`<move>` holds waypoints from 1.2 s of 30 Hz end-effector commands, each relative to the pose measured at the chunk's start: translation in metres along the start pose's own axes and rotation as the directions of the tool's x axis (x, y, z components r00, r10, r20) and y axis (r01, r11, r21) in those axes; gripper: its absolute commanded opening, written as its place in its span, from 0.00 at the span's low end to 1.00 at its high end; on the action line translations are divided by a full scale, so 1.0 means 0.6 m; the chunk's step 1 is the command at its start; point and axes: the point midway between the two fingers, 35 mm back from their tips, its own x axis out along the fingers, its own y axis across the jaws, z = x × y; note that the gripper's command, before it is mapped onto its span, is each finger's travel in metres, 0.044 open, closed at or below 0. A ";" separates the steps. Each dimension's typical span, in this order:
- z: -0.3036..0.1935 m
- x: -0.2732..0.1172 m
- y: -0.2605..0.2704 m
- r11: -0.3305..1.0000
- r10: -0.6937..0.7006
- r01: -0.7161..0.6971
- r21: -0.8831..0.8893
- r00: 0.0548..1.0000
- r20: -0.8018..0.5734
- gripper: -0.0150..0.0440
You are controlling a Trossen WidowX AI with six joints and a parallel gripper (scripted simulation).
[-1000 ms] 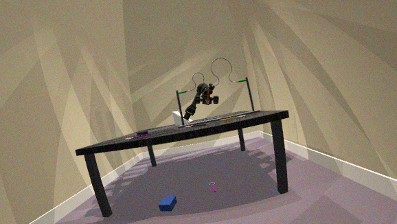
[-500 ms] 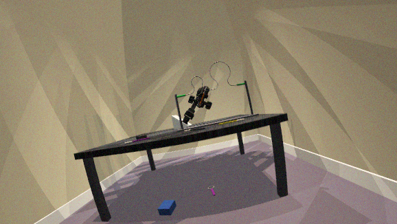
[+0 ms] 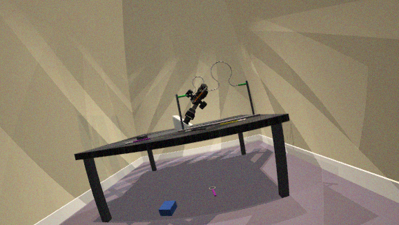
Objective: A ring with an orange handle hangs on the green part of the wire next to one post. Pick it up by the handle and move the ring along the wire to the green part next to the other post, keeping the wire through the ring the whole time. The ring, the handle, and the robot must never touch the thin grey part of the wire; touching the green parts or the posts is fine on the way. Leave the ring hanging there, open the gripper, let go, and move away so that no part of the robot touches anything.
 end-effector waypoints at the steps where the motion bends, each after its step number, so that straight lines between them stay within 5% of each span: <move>1: 0.007 -0.005 -0.024 0.996 -0.048 0.048 -0.071 0.999 0.001 0.00; 36: 0.078 -0.068 -0.187 0.691 -0.393 0.338 -0.639 0.917 0.060 0.00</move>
